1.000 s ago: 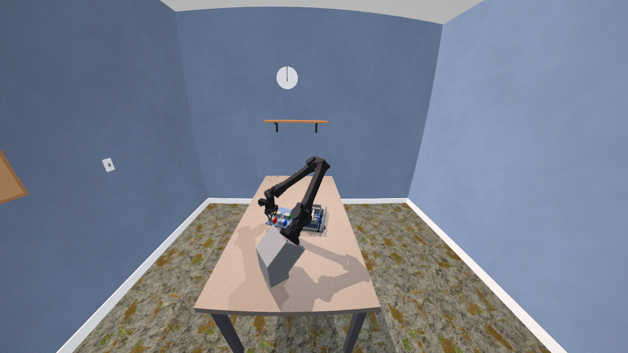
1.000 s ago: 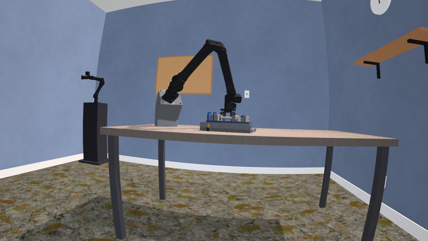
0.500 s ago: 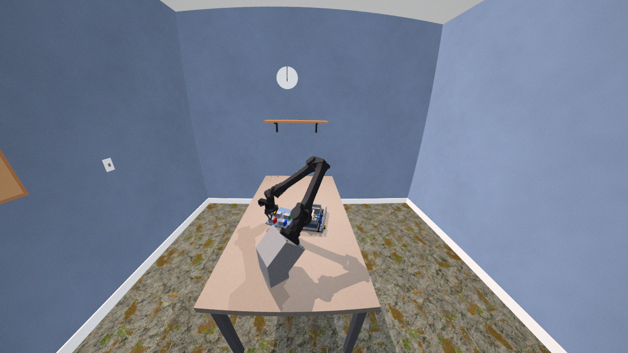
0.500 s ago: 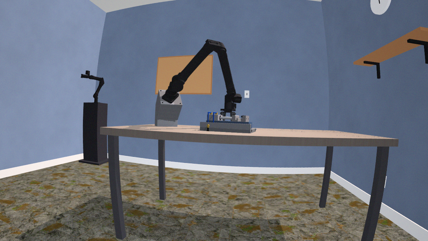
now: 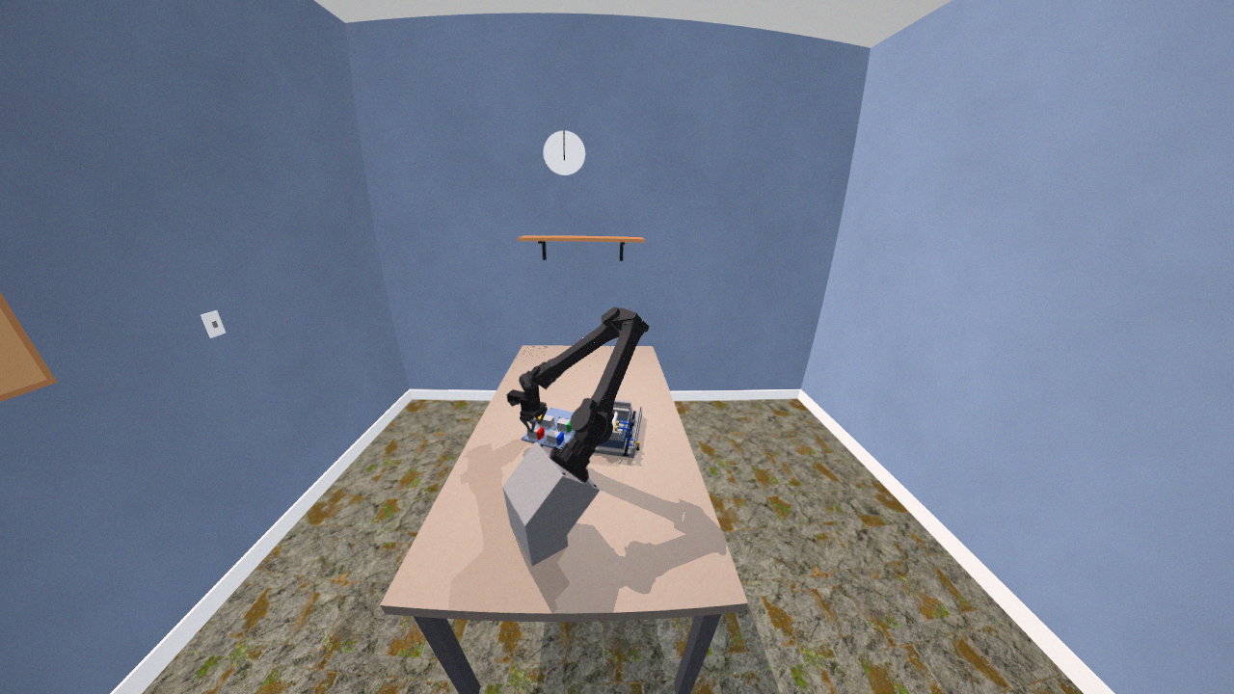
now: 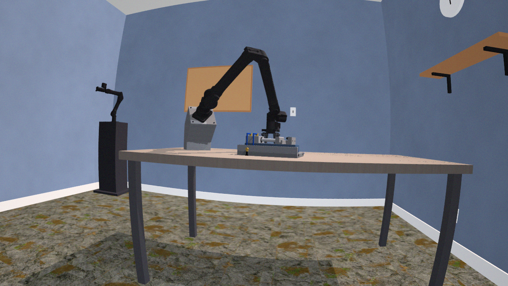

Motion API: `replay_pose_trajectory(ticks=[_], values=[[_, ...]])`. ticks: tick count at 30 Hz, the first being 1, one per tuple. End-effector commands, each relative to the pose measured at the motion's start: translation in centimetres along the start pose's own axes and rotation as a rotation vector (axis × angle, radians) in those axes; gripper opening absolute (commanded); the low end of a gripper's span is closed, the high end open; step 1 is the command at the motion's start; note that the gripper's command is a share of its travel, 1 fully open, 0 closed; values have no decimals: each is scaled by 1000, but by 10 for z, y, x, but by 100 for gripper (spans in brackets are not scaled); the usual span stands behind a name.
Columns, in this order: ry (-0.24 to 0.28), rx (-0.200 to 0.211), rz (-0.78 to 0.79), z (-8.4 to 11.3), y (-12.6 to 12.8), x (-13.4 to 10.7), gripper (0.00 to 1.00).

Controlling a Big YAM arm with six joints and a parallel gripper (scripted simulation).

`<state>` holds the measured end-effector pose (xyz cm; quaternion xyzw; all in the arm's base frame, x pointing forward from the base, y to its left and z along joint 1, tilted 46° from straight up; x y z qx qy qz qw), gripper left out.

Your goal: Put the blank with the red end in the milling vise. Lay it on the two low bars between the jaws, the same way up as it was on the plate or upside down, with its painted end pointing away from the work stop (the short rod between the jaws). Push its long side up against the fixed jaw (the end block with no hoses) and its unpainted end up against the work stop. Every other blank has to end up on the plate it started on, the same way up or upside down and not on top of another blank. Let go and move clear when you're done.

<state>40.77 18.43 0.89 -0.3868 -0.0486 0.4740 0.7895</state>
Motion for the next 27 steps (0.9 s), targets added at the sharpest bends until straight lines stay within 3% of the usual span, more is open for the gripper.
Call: replay_pose_trajectory(ticks=[1, 27], values=[[-16, -5, 5, 6, -5, 5, 64], [-1, 3, -6, -8, -5, 2, 64]])
Point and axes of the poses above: the point where the finger pads meet when closed, its own z axis back along the fingers, its own y axis across the jaws, x = y × z, the point moved 9 cm from there along z, back along the fingers, and after that the axes turned 11 degrees about -z, right-handed, at the moved point
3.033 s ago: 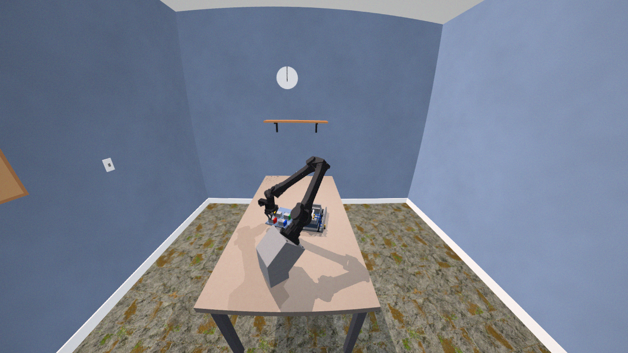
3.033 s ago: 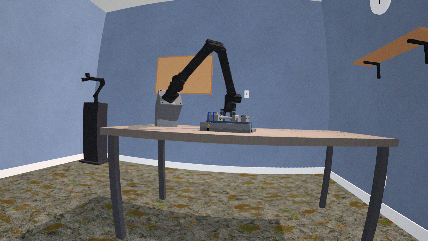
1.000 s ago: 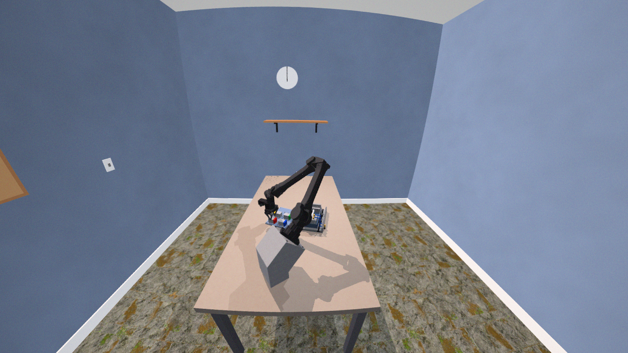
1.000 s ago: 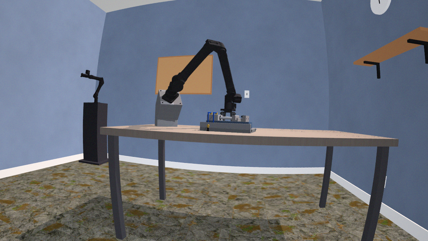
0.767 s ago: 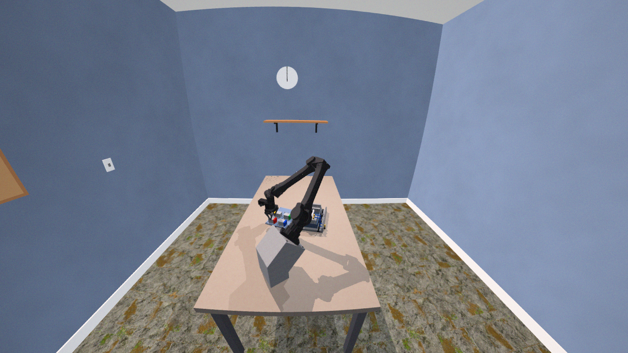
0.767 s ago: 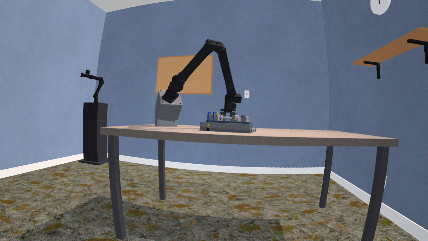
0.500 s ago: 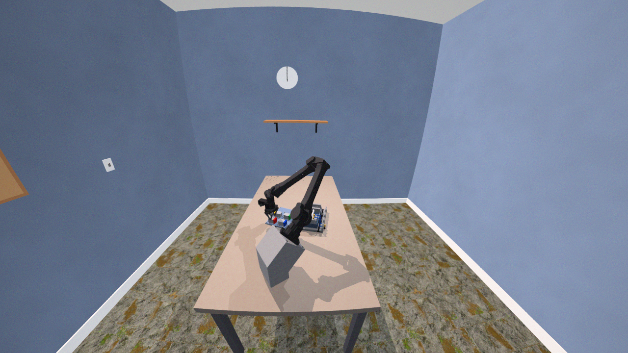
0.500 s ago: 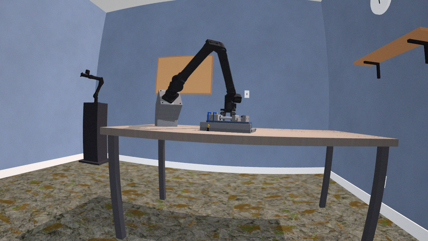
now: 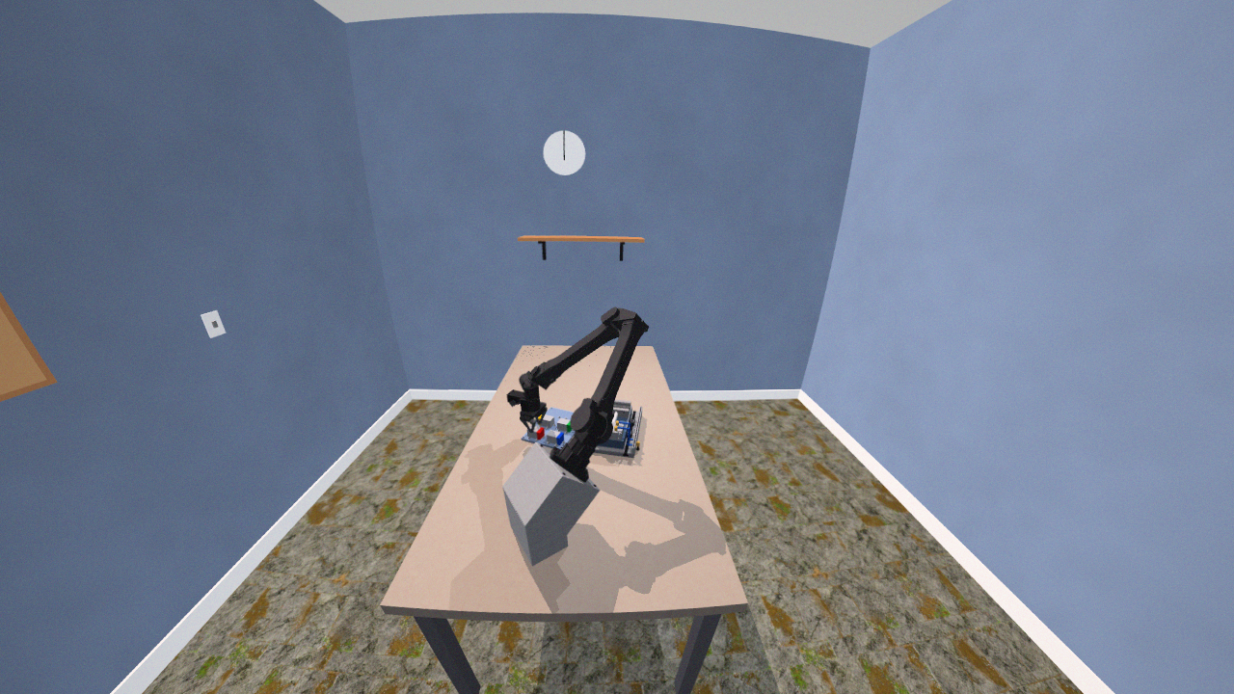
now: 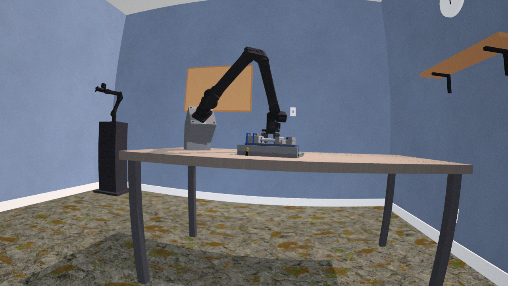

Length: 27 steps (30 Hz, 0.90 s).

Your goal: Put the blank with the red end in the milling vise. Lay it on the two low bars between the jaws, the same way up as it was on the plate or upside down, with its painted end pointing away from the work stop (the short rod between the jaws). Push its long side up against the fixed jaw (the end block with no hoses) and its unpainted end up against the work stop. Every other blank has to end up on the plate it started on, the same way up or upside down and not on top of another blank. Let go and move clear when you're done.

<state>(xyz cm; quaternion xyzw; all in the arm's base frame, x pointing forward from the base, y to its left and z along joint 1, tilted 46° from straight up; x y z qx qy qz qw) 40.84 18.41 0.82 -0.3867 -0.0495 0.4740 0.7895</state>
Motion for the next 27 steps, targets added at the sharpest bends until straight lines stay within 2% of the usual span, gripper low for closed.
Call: replay_pose_trajectory(ticks=[1, 10, 11, 16, 27], values=[[0, 3, -6, -7, -5, 1, 64], [4, 6, -1, -11, -3, 0, 64], [-12, -4, -8, -3, -7, 2, 64], [3, 5, -2, -13, -3, 0, 64], [4, 6, -1, -17, -2, -1, 64]])
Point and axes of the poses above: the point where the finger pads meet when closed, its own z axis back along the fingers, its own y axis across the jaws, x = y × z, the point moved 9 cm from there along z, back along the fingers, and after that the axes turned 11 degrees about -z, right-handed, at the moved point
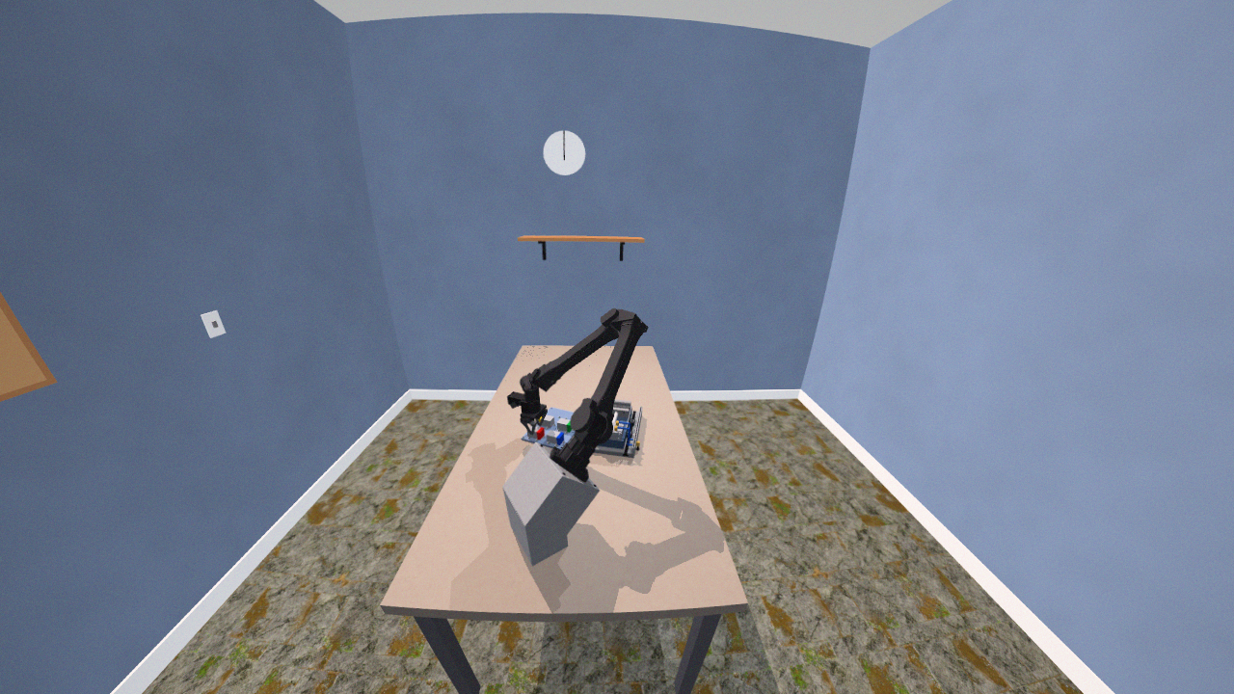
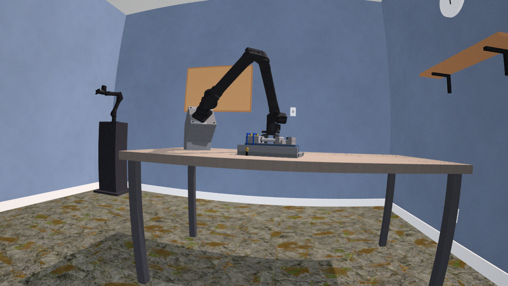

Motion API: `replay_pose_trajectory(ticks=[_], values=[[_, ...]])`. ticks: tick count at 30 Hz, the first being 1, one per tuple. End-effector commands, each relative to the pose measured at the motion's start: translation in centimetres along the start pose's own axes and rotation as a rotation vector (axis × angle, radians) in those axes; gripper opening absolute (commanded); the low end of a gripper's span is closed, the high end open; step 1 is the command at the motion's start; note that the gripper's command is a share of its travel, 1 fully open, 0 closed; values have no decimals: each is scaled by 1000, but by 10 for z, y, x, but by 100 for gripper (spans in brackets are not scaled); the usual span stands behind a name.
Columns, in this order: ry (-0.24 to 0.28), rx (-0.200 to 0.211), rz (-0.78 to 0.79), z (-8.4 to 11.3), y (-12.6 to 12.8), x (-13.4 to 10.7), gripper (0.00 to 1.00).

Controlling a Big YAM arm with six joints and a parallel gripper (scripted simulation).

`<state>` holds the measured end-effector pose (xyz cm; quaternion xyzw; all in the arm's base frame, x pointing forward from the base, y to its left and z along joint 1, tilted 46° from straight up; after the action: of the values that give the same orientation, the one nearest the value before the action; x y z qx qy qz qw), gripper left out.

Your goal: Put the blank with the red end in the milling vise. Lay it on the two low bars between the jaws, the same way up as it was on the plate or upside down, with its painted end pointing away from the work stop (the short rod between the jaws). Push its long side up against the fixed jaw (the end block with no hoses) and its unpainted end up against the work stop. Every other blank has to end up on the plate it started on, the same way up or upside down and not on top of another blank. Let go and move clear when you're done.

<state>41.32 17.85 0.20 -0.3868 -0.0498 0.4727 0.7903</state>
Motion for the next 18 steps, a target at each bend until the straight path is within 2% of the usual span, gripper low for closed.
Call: replay_pose_trajectory(ticks=[1, 7, 18], values=[[-6, 1, 9, -2, 0, 2, 64], [3, 5, 5, -8, -1, -1, 64], [0, 4, 4, -7, -2, -1, 64]])
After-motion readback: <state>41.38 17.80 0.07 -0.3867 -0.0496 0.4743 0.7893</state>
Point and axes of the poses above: the point where the finger pads meet when closed, its own z axis back along the fingers, its own y axis across the jaws, x = y × z, the point moved 9 cm from there along z, back along the fingers, and after that the axes turned 11 degrees about -z, right-handed, at the moved point
